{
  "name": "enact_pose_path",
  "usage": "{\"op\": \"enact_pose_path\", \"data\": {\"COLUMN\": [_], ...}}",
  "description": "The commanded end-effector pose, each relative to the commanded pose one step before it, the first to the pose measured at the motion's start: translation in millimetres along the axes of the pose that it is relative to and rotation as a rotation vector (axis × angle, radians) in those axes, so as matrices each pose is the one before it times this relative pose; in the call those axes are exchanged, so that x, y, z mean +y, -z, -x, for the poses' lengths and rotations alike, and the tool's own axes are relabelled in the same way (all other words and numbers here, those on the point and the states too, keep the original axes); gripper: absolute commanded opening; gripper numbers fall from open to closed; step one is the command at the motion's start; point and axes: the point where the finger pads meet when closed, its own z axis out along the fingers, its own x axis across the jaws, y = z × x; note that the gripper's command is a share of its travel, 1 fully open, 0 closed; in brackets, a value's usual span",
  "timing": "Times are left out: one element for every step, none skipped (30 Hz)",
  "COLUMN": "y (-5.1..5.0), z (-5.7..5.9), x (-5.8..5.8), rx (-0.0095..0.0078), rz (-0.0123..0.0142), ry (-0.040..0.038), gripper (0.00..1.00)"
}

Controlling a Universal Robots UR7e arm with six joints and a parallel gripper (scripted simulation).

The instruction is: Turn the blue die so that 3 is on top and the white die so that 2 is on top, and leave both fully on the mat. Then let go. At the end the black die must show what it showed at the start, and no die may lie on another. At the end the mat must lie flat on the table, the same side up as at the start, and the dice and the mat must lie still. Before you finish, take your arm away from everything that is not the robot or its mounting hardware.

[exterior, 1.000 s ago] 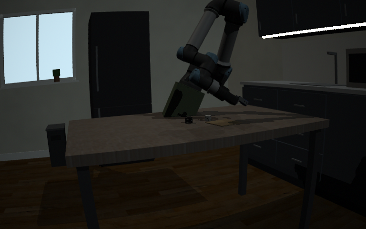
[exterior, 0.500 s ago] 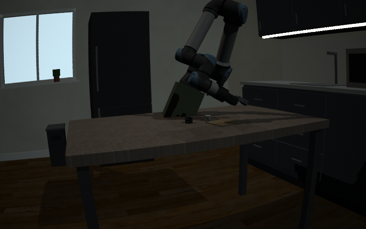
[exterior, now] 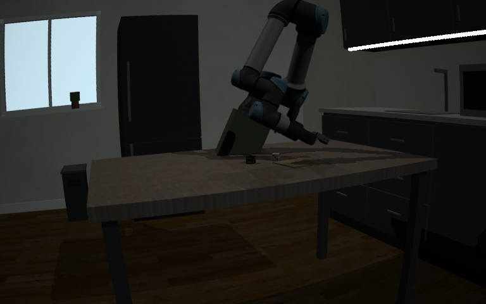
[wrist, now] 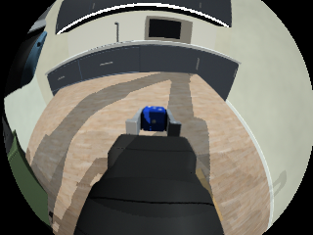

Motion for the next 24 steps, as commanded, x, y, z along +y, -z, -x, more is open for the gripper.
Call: {"op": "enact_pose_path", "data": {"y": [-8.31,-1.71,-1.65,-1.57,-1.46,-1.35,-1.22,-1.07,-0.93,-0.78,-0.62,-0.48,-0.34,0.0,0.0,-0.22,-0.12,-0.05,-0.01,0.0,0.0,0.0,0.0,0.0], "z": [-0.67,0.08,0.08,0.08,0.06,0.06,0.06,0.05,0.05,0.04,0.03,0.02,0.02,0.0,0.0,0.01,0.01,0.0,0.0,0.0,0.0,0.0,0.0,0.0], "x": [16.69,3.38,3.25,3.09,2.89,2.66,2.4,2.12,1.83,1.53,1.23,0.94,0.68,0.0,0.0,0.44,0.24,0.09,0.01,0.0,0.0,0.0,0.0,0.0], "rx": [-0.00044,0.0,0.0,0.0,0.0,0.0,0.0,0.0,0.0,0.0,0.0,0.0,0.0,0.0,0.0,0.0,0.0,0.0,0.0,0.0,0.0,0.0,0.0,0.0], "rz": [0.00038,0.0,0.0,0.0,0.0,0.0,0.0,0.0,0.0,0.0,0.0,0.0,0.0,0.0,0.0,0.0,0.0,0.0,0.0,0.0,0.0,0.0,0.0,0.0], "ry": [0.00605,0.0,0.0,0.0,0.0,0.0,0.0,0.0,0.0,0.0,0.0,0.0,0.0,0.0,0.0,0.0,0.0,0.0,0.0,0.0,0.0,0.0,0.0,0.0], "gripper": [0.57,0.57,0.57,0.57,0.57,0.57,0.57,0.57,0.57,0.57,0.57,0.57,0.57,0.57,0.57,0.57,0.57,0.57,0.57,0.57,0.57,0.57,0.57,0.57]}}
